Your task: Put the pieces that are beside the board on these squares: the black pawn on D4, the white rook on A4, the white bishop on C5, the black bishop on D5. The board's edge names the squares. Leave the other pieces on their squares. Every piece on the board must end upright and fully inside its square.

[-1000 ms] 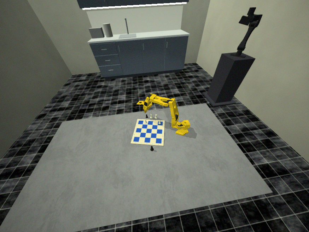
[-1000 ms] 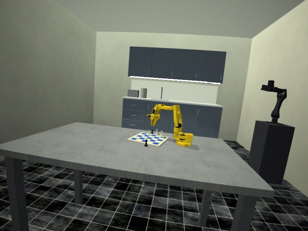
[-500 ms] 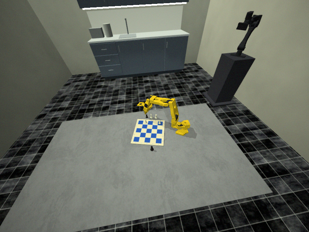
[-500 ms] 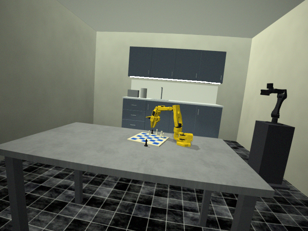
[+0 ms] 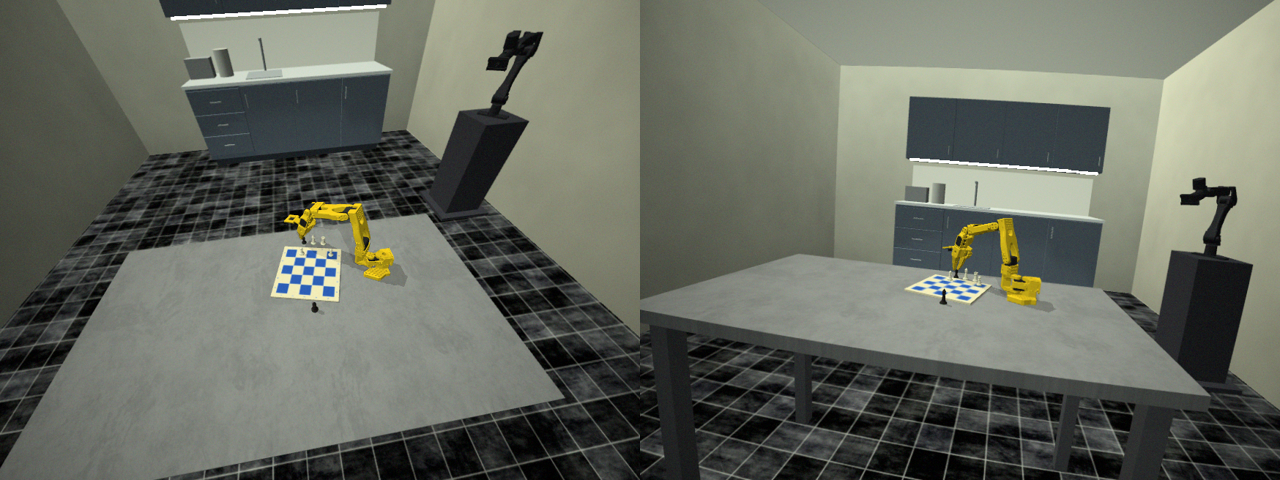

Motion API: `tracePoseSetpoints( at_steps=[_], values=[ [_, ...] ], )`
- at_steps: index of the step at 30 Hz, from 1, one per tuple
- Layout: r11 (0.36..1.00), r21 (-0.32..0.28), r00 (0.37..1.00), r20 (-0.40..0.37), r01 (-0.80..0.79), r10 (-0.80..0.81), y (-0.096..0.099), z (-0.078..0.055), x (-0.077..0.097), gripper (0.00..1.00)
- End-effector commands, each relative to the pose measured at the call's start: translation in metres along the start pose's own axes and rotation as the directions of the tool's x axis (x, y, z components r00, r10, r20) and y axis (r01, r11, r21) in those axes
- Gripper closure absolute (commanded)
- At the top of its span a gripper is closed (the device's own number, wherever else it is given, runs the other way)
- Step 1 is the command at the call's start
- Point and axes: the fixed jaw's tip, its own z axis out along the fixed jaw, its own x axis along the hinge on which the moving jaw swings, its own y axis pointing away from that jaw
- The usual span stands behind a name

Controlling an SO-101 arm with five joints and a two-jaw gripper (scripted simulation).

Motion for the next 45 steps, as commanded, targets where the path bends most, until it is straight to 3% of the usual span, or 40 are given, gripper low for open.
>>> tracePoseSetpoints(
  at_steps=[1,24,45],
  values=[
    [1.0,0.002,0.999,-0.028,-0.016,0.016,-0.002,0.01,0.006,0.91],
    [1.0,0.002,0.999,-0.029,-0.016,0.016,-0.002,0.023,0.016,0.91],
    [1.0,0.001,0.999,-0.029,-0.016,0.016,-0.002,0.022,0.015,0.91]
  ],
)
